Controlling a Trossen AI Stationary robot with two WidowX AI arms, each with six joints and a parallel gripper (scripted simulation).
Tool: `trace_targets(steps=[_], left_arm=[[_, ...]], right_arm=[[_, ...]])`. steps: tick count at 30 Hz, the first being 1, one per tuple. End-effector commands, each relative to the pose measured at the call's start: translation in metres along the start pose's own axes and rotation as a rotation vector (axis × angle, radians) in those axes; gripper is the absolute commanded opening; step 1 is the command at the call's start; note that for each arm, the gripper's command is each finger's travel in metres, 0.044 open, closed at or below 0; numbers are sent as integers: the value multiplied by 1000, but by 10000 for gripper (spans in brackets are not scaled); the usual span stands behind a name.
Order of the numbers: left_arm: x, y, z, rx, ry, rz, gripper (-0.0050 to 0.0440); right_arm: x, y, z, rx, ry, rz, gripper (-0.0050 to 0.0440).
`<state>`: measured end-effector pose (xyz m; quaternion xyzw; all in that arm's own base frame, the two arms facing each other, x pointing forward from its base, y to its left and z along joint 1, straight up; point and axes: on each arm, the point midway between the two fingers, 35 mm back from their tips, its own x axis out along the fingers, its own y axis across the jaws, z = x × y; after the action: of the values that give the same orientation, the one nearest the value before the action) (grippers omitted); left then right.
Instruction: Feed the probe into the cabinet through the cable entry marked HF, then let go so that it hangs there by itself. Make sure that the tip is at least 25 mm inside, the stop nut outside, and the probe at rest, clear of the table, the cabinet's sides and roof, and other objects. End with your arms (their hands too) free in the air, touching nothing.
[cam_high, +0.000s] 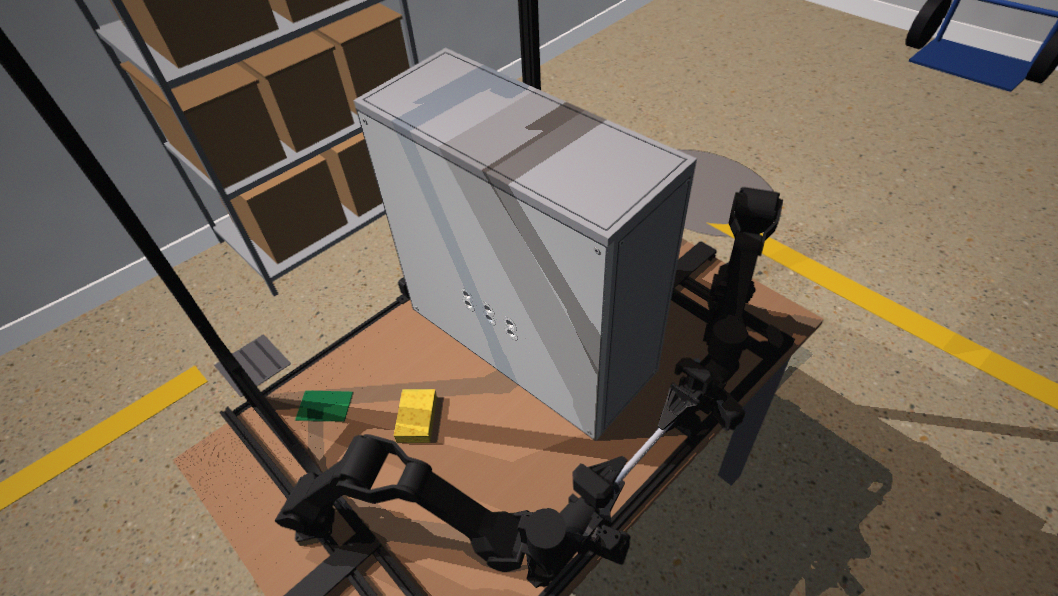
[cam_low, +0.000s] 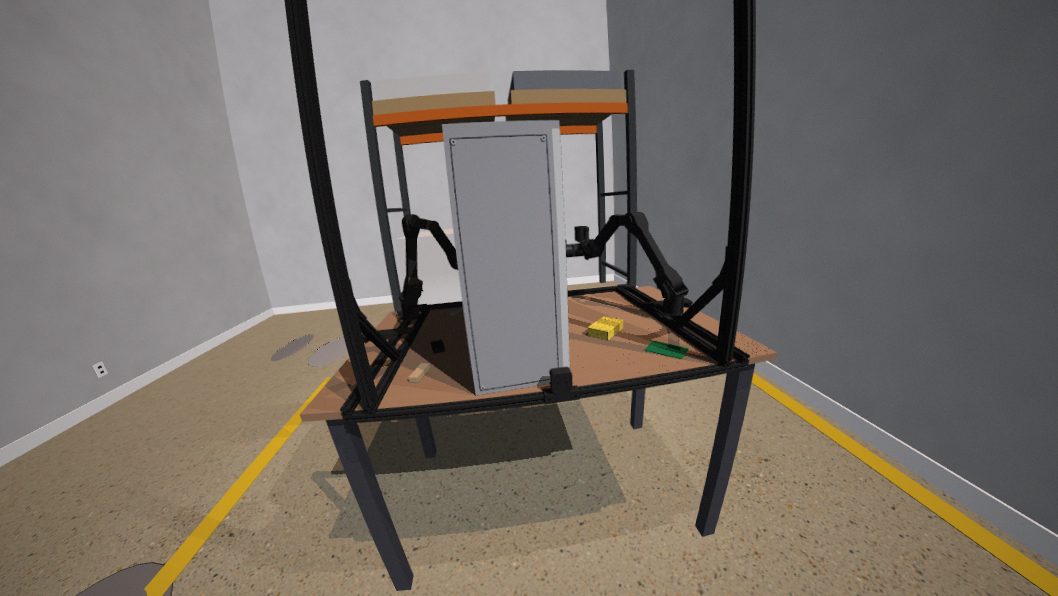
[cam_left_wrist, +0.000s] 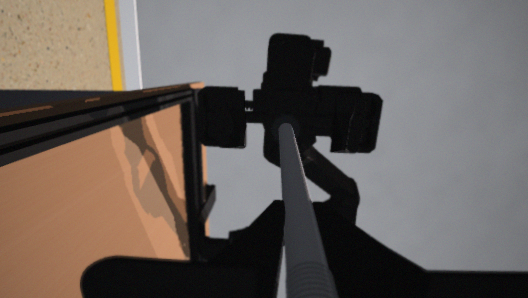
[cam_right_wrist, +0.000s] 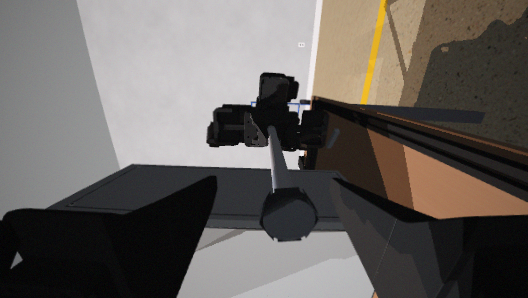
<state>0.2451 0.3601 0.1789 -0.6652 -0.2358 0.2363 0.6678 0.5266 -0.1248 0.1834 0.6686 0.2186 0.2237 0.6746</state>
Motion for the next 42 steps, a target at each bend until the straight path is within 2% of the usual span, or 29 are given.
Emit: trace_targets(steps=[1,5,12,27,30,33,42], left_arm=[[0,0,1,-4,-5,1,0],[0,0,1,-4,-5,1,0],[0,0,1,-4,-5,1,0],[0,0,1,-4,-5,1,0],[0,0,1,-4,-5,1,0],[0,0,1,-4,-5,1,72],[0,0,1,-4,-5,1,288]], right_arm=[[1,-5,2,10,-4,-4,296],[1,-5,2,10,-4,-4,200],[1,-5,2,10,-4,-4,173],[1,-5,2,10,-4,-4,73],[1,-5,2,10,-4,-4,67],[1,-5,2,10,-4,-4,0],[1,-5,2,10,-4,-4,0]])
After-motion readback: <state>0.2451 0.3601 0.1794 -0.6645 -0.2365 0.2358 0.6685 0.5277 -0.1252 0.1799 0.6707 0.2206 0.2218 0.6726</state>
